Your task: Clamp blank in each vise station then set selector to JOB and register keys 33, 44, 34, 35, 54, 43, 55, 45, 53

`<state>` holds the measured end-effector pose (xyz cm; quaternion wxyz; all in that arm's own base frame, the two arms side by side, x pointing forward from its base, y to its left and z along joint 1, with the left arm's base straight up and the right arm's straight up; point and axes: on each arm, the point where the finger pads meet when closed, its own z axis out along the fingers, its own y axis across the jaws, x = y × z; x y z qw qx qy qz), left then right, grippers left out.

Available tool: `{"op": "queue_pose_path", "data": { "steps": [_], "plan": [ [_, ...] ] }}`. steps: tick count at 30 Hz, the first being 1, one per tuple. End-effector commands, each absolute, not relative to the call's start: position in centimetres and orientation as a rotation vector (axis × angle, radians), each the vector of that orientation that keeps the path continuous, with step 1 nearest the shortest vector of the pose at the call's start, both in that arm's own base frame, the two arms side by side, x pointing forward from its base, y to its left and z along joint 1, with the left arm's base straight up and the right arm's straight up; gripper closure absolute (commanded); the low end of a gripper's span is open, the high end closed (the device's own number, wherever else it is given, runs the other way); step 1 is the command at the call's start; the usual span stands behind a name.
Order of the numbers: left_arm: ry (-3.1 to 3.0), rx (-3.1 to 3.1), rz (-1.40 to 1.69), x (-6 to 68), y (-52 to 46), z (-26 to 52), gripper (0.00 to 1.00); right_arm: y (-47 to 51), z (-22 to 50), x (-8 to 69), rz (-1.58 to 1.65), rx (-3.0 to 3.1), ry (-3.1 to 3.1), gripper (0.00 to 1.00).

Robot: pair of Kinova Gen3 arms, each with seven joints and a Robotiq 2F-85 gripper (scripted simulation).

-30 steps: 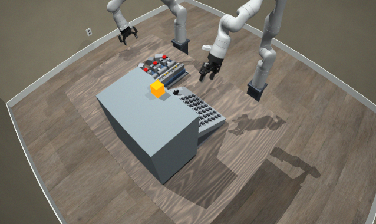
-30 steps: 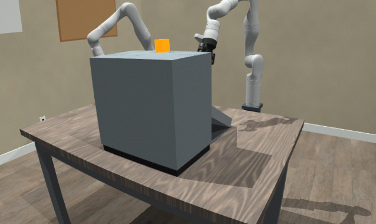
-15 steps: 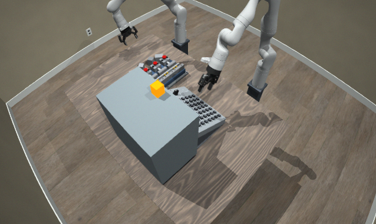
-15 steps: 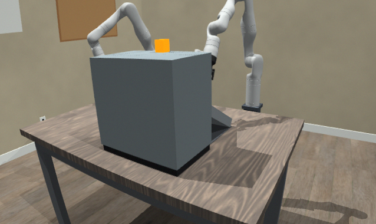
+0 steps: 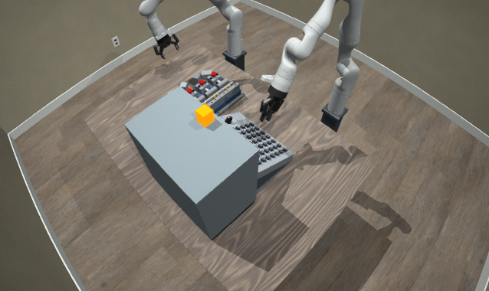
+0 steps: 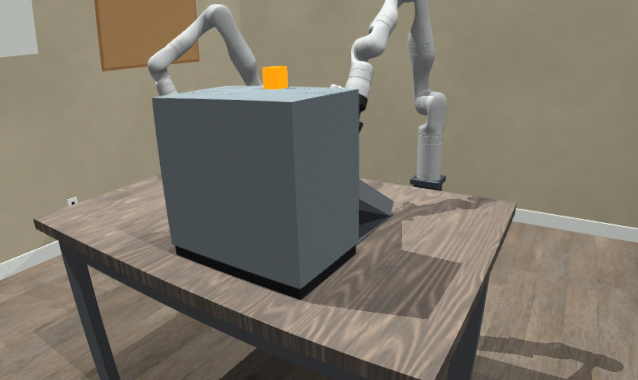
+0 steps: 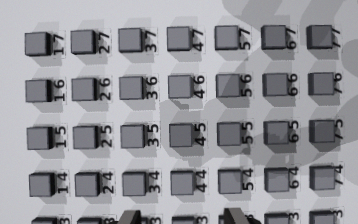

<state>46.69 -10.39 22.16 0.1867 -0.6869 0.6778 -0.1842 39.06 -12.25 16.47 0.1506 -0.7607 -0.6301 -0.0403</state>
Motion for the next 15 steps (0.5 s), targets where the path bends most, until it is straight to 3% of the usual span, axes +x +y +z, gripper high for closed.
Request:
{"op": "queue_pose_path", "data": {
  "steps": [1, 15],
  "plan": [
    [1.907, -1.933, -0.521, 46.73, -10.4, 22.23, 0.903, -12.26, 16.53, 39.09, -0.117, -2.185, -1.811, 0.002],
    [1.907, -1.933, -0.521, 47.26, -10.39, 21.33, 0.903, -12.26, 16.53, 39.09, -0.117, -2.185, -1.811, 0.002]
  ]
}}
